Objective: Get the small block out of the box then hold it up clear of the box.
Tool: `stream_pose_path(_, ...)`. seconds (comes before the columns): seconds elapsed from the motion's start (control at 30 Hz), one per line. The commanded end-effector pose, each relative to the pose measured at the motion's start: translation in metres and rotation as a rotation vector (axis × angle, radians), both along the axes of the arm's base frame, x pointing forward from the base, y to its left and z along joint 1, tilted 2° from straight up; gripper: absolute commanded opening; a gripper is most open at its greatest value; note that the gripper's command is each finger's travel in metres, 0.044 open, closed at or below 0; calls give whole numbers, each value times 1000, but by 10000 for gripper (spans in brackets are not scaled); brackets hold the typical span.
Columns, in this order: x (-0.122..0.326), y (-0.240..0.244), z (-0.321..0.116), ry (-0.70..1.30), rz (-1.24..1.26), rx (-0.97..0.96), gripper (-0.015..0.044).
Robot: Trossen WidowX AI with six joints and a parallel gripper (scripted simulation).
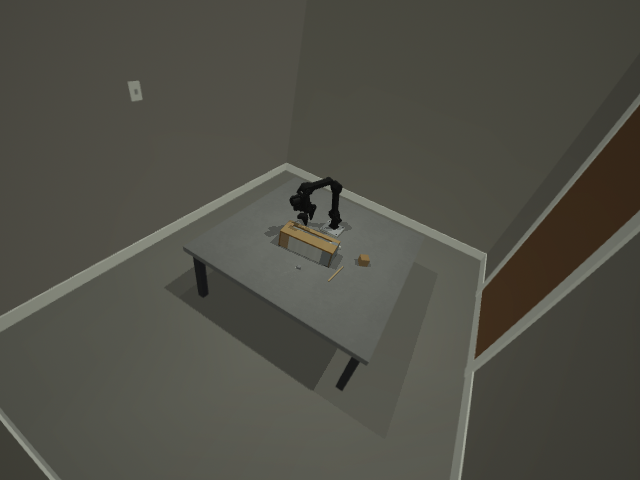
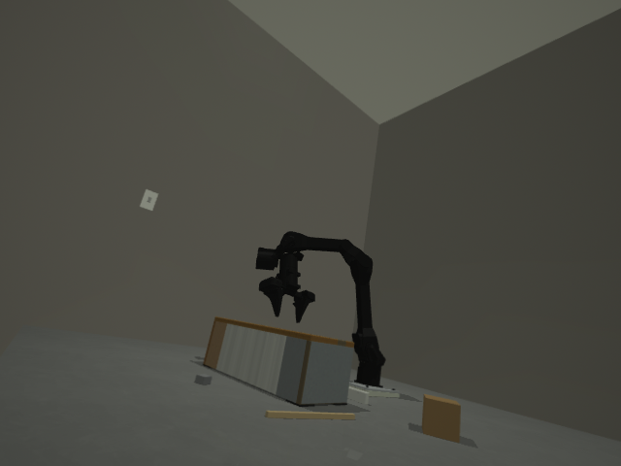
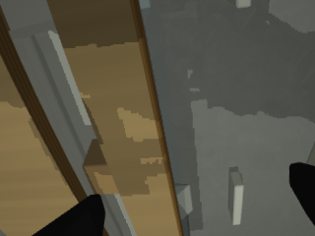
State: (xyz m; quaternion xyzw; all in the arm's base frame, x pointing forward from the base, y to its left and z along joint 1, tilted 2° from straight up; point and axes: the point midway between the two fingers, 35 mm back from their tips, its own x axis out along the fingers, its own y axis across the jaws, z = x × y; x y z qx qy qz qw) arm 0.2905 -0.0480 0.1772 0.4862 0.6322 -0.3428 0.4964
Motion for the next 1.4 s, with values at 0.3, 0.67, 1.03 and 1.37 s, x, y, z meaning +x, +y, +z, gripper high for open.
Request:
stream_pose_path(0.3,5,9,-8,40,-36,23,400)
stream_pose_path(0.67,8,8,-26,45,-28,19,400)
stream_pose_path(1.03,10,8,-44,50,-21,16,400)
stream_pose_path(1.37,11,8,-60,55,-14,13,400)
